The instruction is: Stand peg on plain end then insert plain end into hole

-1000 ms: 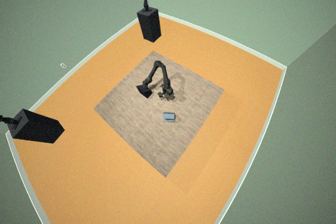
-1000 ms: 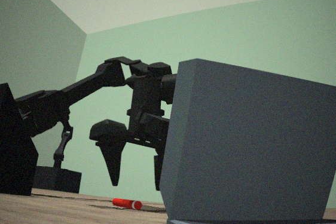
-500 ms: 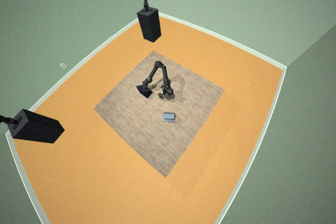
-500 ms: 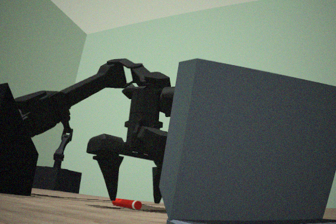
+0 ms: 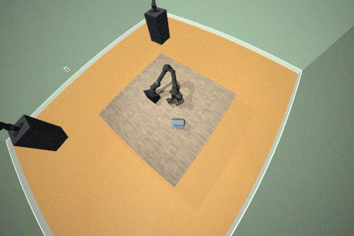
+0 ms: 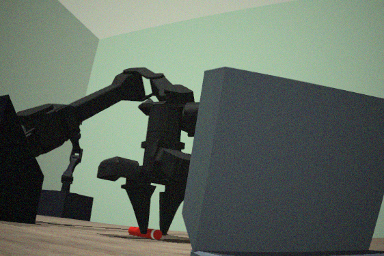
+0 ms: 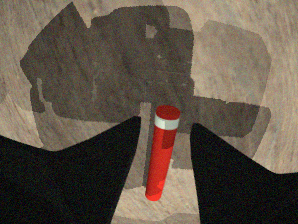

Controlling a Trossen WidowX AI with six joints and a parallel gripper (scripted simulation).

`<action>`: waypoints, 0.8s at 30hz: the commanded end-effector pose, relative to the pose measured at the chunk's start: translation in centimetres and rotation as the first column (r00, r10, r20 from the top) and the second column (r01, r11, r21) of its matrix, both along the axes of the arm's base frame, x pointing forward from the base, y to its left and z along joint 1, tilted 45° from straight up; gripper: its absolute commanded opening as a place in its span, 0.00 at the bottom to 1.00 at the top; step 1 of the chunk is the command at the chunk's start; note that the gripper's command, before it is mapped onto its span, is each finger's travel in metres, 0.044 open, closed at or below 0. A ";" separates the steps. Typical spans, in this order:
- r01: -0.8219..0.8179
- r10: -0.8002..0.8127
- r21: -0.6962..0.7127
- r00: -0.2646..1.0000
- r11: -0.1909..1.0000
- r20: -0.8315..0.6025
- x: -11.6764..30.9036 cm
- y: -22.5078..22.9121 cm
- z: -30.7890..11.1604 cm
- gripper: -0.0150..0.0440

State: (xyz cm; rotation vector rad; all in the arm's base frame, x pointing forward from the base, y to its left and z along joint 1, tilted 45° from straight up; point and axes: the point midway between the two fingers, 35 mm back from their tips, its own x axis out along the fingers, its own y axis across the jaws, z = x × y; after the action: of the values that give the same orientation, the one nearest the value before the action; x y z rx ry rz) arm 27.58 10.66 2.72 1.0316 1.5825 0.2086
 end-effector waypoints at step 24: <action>0.011 -0.011 -0.004 1.000 1.000 0.005 -0.1 0.0 0.1 0.34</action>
State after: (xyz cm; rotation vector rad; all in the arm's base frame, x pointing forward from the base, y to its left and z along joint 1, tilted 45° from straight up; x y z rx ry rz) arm 27.56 10.67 2.69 1.0345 1.5819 0.2073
